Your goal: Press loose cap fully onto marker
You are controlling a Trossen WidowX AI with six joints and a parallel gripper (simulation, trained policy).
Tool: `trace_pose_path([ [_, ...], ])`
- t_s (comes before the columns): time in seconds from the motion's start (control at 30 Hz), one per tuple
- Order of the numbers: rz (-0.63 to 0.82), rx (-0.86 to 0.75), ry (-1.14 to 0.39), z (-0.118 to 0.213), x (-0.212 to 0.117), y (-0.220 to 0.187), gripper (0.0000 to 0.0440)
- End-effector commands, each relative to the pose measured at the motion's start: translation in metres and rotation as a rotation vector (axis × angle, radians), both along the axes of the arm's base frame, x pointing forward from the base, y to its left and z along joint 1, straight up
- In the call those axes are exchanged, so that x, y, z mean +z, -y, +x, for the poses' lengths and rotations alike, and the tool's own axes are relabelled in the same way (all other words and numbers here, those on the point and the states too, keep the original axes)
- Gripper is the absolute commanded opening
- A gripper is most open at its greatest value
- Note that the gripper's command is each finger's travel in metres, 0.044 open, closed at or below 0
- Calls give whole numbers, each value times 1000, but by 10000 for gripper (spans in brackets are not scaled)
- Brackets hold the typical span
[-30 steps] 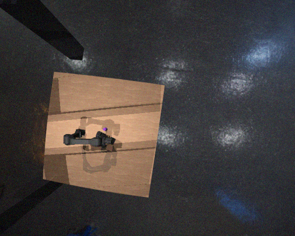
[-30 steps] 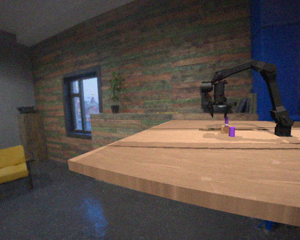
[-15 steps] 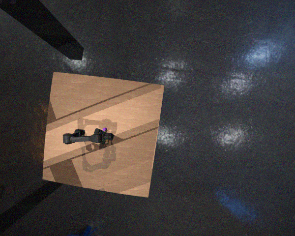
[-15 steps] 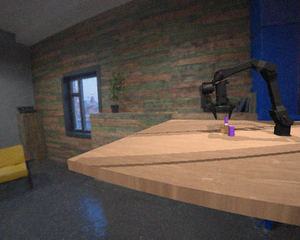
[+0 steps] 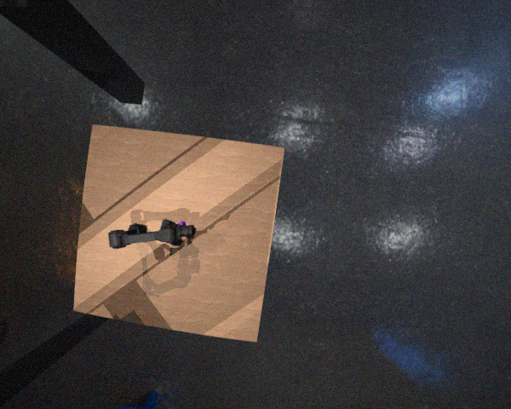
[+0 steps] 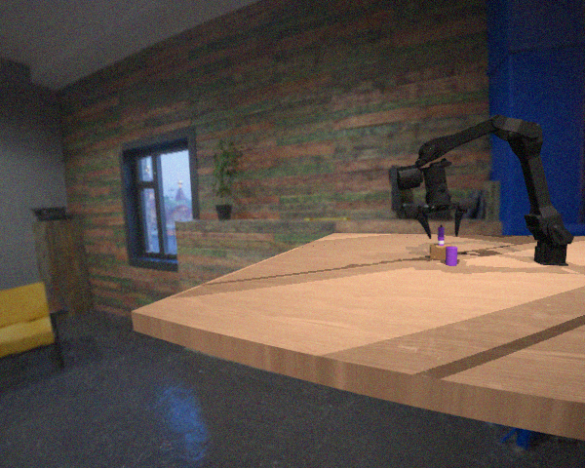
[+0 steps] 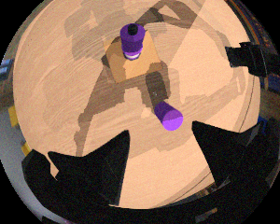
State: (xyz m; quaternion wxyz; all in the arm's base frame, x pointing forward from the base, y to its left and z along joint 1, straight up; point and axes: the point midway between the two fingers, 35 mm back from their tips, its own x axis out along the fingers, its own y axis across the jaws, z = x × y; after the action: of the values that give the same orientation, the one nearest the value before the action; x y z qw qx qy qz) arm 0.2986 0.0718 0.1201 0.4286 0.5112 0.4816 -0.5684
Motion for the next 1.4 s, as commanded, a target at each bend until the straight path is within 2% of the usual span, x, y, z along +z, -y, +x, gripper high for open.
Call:
trace_pose_path([
  [0.0,6,23,-19,-6,-4,-4,331],
  [1.03,-6,182,-88,-27,-59,-10,278],
  [1.2,-16,206,-79,-27,-63,-10,237],
  [1.37,-21,221,-48,-25,-56,-9,120],
])
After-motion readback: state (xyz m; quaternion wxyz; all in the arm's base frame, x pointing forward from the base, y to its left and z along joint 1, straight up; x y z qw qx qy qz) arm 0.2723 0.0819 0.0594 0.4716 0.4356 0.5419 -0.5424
